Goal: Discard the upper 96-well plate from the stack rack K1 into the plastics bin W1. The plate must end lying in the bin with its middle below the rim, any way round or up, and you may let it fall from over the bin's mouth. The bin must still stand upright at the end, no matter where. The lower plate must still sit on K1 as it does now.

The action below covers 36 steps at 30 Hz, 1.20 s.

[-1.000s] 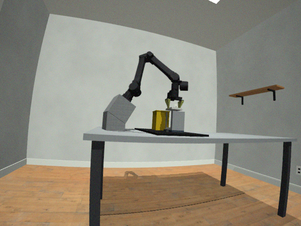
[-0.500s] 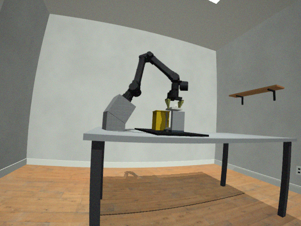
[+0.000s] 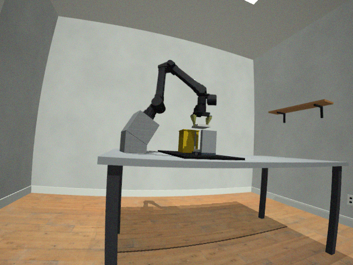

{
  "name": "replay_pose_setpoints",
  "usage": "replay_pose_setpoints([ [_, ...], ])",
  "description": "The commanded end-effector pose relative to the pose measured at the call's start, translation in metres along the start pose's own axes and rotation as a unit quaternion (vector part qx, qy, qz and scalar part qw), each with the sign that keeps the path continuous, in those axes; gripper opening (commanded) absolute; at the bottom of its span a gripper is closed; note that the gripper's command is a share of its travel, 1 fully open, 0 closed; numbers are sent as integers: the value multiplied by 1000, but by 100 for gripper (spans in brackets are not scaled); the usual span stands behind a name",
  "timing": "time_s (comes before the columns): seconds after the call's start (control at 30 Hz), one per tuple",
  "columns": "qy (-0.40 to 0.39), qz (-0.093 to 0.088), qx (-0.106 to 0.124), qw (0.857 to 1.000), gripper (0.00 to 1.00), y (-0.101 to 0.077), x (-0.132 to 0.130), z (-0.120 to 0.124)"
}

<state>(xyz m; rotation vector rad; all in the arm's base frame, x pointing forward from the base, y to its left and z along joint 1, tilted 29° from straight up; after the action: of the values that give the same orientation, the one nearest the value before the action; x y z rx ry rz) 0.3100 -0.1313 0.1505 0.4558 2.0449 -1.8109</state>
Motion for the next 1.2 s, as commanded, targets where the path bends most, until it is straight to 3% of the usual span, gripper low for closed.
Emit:
replay_pose_setpoints([
  [0.0, 3, 5, -1, 1000, 0, -8, 4, -15],
  [1.17, 3, 4, -2, 1000, 0, -24, 54, -103],
])
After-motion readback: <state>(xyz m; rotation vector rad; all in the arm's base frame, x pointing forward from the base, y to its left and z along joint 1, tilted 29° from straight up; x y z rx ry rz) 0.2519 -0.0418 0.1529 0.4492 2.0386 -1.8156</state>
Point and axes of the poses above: the point where the finger pads meet when closed, its own y axis out along the fingers, its own x axis across the jaws, z = x × y, the point moved 3 cm from there along -y, back along the fingers, and after that the axes turned 5 degrees about -y, right-handed, at the moved point
